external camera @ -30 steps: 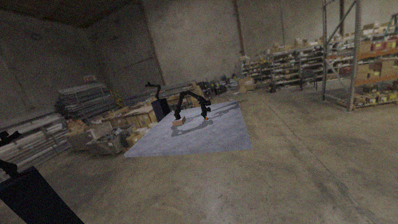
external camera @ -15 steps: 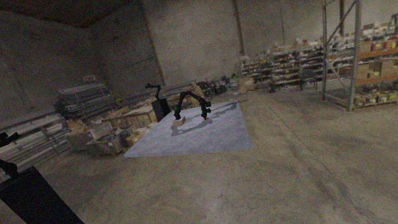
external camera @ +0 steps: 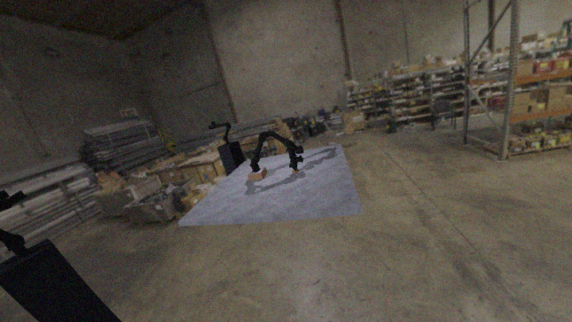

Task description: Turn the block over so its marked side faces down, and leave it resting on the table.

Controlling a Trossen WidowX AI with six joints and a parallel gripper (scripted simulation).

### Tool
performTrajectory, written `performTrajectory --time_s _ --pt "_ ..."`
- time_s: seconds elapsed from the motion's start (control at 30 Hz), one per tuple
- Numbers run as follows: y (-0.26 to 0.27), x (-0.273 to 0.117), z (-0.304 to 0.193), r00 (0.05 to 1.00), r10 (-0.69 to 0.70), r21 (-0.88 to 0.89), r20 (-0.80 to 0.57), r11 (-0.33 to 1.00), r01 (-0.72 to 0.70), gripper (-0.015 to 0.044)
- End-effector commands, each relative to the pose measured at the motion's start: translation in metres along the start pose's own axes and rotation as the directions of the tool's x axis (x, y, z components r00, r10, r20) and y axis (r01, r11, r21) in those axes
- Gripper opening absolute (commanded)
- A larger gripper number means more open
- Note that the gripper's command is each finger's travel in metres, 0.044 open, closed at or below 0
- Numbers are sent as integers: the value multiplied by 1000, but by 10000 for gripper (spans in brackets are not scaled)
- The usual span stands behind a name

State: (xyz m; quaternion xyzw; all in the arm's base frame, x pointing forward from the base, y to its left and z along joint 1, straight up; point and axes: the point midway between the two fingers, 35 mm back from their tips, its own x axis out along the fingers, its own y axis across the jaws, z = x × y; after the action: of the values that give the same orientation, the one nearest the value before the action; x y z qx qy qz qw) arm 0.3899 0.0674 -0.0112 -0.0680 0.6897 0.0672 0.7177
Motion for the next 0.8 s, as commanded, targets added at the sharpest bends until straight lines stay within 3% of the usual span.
performTrajectory --time_s 0.0,0.2,0.37,0.77 --pt "0 0 0 1000 -2 0 1 1000 2 58" --pt "0 -2 0 1000 -2 0 1 1000 2 0" --pt "0 -30 0 1000 -2 0 1 1000 2 0" --pt "0 -23 3 994 -2 0 112 1000 2 0"
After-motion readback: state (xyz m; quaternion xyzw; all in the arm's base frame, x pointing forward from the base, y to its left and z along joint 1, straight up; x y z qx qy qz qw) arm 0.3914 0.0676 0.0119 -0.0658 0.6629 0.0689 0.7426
